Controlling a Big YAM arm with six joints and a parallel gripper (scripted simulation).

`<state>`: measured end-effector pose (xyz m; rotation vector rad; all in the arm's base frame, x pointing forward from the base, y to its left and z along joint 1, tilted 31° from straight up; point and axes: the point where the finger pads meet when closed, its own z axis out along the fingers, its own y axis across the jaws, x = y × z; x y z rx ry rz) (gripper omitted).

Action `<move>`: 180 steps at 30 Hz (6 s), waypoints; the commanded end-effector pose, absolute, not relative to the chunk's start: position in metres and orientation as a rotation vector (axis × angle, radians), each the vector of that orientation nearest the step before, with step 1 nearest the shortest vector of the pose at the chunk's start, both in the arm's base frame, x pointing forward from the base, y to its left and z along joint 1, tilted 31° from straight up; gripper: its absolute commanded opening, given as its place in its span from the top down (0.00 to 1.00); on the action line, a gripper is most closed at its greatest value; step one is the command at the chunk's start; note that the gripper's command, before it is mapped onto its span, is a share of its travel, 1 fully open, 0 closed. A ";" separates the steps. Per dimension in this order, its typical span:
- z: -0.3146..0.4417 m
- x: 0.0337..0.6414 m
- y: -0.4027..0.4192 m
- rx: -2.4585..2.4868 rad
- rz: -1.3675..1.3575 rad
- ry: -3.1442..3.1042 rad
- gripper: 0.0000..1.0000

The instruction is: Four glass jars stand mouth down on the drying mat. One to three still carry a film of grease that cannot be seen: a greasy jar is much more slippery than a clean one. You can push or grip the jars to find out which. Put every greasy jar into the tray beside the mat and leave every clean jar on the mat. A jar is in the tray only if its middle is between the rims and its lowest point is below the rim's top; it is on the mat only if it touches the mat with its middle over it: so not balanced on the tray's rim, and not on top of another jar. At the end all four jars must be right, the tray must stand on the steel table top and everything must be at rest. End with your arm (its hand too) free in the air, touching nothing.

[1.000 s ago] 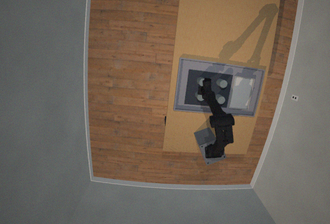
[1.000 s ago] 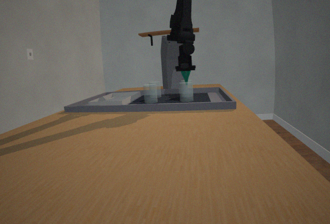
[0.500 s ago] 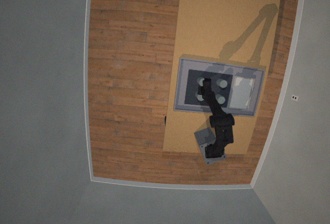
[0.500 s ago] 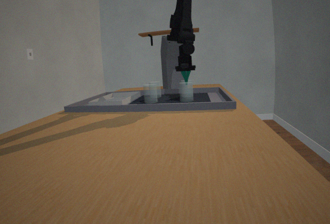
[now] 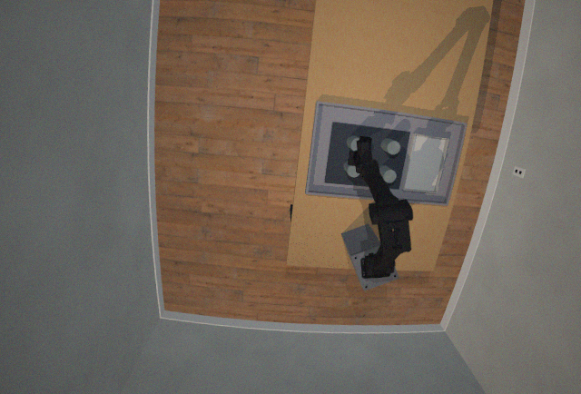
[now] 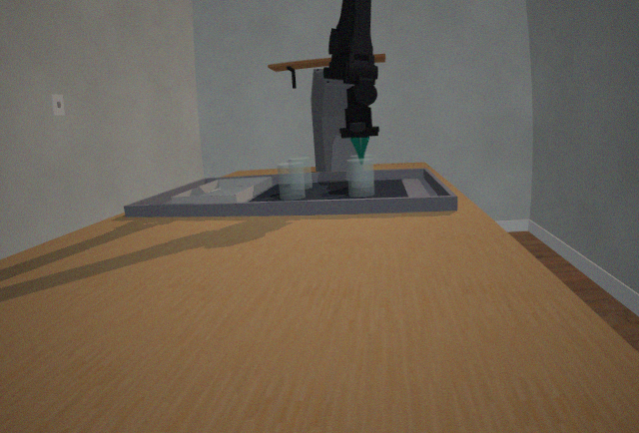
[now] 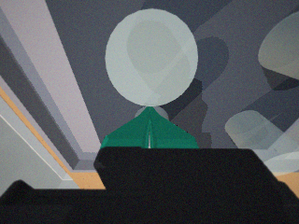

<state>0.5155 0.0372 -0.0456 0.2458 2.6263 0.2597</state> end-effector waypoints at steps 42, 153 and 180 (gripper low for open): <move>-0.041 0.527 0.041 0.243 0.264 2.620 1.00; -0.035 0.538 0.038 0.243 0.264 2.620 1.00; -0.033 0.541 0.037 0.243 0.264 2.620 1.00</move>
